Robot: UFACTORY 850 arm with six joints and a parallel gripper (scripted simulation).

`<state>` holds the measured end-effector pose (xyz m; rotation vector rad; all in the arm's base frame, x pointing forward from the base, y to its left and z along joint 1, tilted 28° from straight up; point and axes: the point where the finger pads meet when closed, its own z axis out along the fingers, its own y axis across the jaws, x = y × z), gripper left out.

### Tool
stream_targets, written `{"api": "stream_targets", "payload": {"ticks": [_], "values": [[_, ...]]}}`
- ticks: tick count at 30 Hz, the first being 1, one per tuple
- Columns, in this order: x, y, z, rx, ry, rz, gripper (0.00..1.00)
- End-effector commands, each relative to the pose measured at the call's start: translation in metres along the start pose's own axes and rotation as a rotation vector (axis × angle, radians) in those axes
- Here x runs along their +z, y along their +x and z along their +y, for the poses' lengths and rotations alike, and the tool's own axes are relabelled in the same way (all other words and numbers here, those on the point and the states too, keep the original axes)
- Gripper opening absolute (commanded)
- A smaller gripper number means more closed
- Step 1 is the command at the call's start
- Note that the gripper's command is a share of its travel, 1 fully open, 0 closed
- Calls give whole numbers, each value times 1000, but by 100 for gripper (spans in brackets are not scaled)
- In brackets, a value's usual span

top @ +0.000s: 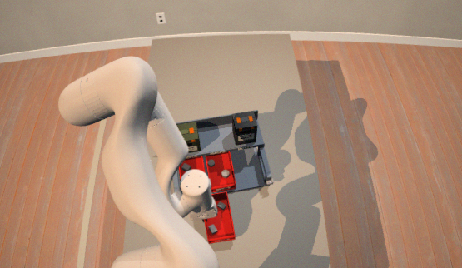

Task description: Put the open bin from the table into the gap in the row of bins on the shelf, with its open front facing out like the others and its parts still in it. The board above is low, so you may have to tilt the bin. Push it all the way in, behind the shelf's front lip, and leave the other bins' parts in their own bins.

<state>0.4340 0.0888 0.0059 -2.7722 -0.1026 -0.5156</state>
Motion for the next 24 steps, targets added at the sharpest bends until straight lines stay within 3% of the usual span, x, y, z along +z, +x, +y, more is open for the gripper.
{"api": "stream_targets", "payload": {"ticks": [1,24], "values": [[0,0,1,-1,0,1,0],[0,-1,16,-1,0,1,0]]}}
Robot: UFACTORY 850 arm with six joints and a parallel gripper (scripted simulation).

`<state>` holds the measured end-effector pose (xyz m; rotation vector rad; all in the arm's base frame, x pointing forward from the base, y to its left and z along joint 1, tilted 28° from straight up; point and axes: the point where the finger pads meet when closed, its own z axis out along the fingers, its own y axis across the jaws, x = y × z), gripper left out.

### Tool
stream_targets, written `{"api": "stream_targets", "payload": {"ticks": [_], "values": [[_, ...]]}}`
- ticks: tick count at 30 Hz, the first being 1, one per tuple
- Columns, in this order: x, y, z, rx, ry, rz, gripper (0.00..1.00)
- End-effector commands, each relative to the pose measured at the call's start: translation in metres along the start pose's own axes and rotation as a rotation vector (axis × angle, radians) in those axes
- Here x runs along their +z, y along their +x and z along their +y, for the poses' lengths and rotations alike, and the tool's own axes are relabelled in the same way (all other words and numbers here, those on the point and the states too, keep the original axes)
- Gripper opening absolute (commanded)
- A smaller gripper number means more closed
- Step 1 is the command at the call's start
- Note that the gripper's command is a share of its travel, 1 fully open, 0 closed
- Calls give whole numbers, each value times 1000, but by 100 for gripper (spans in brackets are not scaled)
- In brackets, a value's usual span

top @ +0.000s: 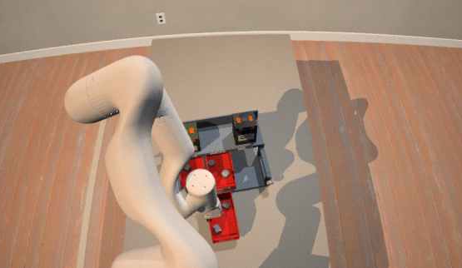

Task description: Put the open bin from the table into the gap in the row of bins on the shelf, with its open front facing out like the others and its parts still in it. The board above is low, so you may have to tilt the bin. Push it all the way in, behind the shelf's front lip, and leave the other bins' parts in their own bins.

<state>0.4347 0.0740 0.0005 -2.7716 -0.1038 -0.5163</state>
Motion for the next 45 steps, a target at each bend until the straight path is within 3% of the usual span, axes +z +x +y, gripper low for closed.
{"api": "stream_targets", "payload": {"ticks": [1,6,18,23,35,45], "values": [[0,0,0,0,0,1,0],[0,-1,15,0,0,1,0],[0,-1,15,0,0,1,0],[0,-3,30,0,0,1,0],[0,-3,30,0,0,1,0],[0,-4,45,0,0,1,0]]}}
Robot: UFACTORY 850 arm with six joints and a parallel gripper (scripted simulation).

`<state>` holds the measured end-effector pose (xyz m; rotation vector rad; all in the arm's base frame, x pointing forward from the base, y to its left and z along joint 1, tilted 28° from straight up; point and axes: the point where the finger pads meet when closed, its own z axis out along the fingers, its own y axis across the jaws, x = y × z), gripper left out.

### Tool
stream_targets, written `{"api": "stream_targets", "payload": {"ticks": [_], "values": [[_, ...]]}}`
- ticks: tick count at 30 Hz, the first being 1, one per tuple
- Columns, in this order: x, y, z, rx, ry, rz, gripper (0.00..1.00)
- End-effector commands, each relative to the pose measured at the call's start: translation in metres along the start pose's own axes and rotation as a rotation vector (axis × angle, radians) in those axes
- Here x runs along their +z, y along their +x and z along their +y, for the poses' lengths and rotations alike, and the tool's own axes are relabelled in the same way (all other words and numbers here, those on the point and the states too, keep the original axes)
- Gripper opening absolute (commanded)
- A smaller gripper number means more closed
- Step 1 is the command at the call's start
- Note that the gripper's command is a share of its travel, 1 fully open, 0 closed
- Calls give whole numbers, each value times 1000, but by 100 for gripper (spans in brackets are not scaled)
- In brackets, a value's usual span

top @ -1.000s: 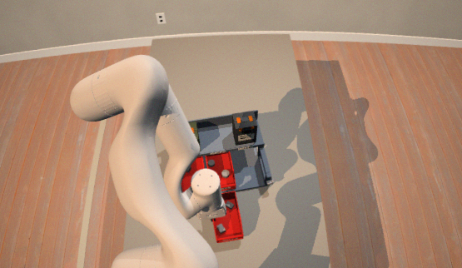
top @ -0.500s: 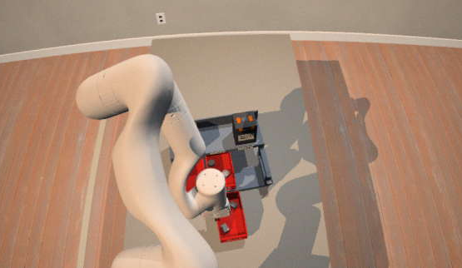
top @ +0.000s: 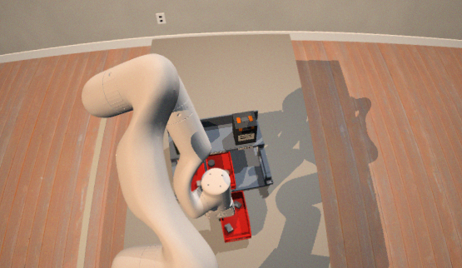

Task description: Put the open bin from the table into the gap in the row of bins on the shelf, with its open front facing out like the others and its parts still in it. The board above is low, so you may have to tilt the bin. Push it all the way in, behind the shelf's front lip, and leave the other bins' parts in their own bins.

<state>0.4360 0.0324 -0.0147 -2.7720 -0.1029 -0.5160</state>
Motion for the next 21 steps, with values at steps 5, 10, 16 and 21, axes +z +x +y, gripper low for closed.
{"api": "stream_targets", "payload": {"ticks": [5,10,16,21], "values": [[0,0,1,0,0,1,0],[0,-1,9,-1,0,1,0],[0,-1,15,0,0,1,0],[0,-1,15,0,0,1,0]]}}
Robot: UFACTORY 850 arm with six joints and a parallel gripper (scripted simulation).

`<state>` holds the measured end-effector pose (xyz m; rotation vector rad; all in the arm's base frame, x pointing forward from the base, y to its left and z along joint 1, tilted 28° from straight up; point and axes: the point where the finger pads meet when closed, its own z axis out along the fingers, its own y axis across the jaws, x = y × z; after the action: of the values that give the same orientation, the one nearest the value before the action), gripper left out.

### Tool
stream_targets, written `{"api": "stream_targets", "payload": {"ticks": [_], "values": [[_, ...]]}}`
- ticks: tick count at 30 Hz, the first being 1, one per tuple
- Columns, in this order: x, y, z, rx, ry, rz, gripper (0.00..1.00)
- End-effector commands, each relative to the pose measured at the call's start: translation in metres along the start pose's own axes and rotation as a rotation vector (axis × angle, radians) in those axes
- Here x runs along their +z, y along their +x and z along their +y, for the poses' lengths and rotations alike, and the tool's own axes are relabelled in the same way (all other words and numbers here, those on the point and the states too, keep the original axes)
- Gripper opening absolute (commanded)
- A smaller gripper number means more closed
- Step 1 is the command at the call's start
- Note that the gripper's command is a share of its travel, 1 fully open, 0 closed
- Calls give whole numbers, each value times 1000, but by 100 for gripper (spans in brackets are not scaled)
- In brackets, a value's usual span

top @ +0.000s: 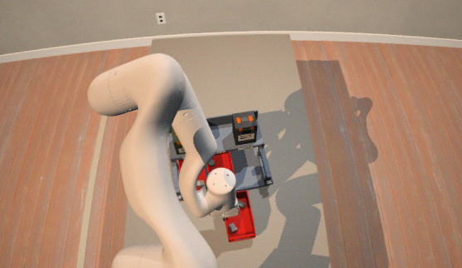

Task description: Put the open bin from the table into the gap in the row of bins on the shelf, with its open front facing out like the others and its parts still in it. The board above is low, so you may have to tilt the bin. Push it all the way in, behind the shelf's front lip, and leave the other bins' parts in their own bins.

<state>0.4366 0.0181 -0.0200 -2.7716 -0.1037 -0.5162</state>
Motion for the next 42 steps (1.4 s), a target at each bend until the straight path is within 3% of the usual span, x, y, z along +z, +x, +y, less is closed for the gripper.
{"api": "stream_targets", "payload": {"ticks": [1,8,20,25,37,42], "values": [[0,0,0,0,0,1,0],[0,-1,15,0,0,1,0],[0,-1,15,0,0,1,0],[0,-3,30,0,0,1,0],[0,-3,30,0,0,1,0],[0,-4,45,0,0,1,0]]}}
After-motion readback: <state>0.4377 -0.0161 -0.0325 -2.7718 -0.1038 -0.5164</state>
